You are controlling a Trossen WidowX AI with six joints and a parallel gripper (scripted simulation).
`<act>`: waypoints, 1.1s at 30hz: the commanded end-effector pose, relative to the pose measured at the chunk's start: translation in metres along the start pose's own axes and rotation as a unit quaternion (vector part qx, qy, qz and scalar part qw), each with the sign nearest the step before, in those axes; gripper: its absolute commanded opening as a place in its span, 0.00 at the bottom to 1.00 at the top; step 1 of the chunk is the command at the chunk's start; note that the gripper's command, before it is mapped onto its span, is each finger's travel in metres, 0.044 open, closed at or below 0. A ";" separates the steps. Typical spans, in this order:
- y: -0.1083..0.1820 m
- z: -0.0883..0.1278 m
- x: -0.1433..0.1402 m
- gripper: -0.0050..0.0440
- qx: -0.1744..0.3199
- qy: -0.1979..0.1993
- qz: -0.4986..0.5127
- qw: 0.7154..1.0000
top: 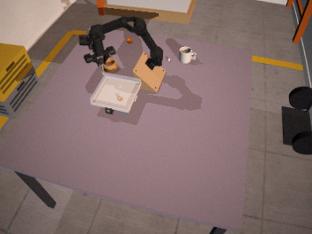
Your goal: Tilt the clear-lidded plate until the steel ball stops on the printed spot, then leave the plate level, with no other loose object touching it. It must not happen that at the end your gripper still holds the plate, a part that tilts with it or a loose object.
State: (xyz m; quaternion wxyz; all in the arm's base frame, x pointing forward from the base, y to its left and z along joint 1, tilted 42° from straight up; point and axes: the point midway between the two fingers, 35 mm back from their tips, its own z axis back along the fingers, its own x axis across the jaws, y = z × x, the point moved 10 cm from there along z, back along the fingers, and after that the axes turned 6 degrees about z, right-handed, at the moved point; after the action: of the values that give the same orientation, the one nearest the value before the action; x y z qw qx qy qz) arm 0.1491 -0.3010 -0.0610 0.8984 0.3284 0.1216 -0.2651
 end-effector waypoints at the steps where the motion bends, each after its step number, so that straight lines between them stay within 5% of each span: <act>1: 0.000 -0.001 0.000 0.41 0.003 -0.001 -0.003 1.000; 33: 0.000 0.000 -0.001 0.41 0.005 0.000 -0.003 1.000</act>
State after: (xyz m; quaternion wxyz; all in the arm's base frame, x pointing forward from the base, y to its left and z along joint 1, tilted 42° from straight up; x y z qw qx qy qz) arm 0.1486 -0.3006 -0.0625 0.8978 0.3299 0.1213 -0.2654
